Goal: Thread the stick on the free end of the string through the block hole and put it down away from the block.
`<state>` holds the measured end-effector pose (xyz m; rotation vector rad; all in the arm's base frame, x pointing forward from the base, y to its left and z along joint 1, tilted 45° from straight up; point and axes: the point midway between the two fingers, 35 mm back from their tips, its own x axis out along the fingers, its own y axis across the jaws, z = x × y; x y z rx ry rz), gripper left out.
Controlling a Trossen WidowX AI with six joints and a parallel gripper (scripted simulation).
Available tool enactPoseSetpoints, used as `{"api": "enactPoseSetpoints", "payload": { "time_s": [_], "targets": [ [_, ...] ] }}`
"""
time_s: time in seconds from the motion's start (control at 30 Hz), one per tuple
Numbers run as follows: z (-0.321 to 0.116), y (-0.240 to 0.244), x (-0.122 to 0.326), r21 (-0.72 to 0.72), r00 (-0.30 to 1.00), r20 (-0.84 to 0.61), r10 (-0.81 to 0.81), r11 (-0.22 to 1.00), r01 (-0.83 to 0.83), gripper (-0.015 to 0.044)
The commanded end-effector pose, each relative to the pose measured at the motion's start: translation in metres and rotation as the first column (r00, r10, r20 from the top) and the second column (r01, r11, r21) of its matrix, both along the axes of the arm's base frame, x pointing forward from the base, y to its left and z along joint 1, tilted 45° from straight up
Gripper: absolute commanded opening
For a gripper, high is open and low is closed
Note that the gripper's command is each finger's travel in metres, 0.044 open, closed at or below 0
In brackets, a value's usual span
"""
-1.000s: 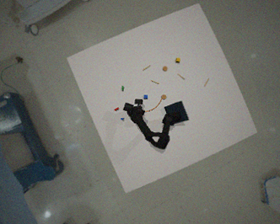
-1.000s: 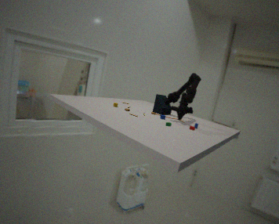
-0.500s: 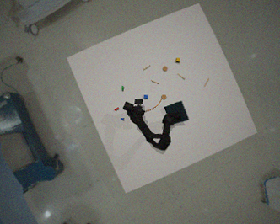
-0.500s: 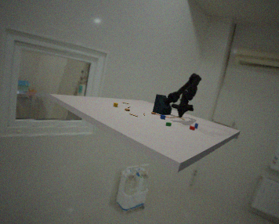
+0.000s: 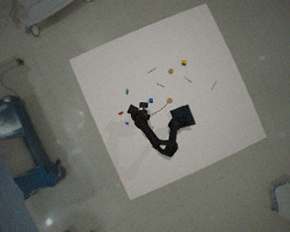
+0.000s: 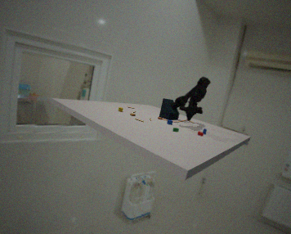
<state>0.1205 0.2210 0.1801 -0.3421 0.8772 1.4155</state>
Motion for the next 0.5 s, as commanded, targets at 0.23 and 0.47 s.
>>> {"api": "enactPoseSetpoints", "payload": {
  "time_s": [0.23, 0.47],
  "targets": [
    [-0.0005, -0.0001, 0.0006, -0.001, 1.0, 0.005, 0.006, 1.0, -0.006, 0.0],
    [-0.0067, -0.0028, 0.0065, -0.013, 0.997, 0.05, 0.066, 0.998, -0.066, 0.0]
  ]
}}
